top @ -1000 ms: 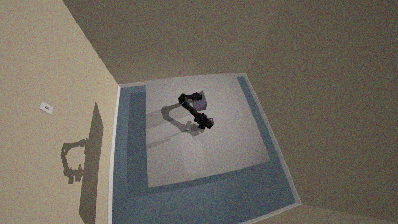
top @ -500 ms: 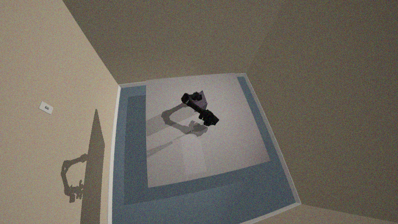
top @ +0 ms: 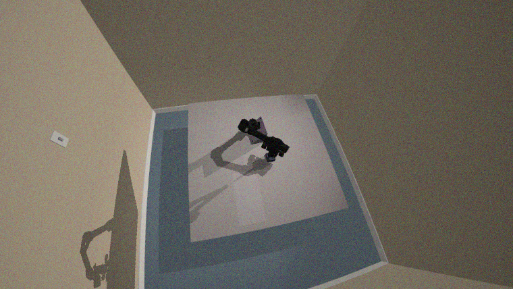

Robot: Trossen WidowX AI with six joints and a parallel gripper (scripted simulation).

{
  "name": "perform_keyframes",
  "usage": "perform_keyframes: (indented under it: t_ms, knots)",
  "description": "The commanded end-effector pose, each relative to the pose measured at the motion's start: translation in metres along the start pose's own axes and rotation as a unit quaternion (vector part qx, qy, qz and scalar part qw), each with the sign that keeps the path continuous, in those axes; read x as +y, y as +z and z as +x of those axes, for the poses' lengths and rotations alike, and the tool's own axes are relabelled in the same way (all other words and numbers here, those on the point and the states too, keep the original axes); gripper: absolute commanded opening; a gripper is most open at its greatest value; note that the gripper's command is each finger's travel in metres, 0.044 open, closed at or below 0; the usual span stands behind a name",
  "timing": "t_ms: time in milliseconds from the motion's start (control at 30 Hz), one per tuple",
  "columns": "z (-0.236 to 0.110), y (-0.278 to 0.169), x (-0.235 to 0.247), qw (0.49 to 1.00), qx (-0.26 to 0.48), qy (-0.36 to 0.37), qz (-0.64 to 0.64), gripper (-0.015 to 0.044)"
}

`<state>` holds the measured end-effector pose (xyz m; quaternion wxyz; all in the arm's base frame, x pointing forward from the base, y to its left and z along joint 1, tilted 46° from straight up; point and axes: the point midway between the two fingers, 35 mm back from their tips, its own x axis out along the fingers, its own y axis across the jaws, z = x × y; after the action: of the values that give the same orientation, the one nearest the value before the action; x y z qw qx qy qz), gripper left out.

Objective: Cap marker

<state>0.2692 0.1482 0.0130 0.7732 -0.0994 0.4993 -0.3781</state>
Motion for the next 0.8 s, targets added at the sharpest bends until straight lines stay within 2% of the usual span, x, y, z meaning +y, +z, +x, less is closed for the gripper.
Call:
perform_keyframes:
  t_ms: [0,767]
  knots:
    - [-0.005,-0.012,0.004,1.0,0.0,-0.001,0.005,0.0]
    - [0.021,-0.011,0.005,1.0,0.0,-0.001,0.005,0.0]
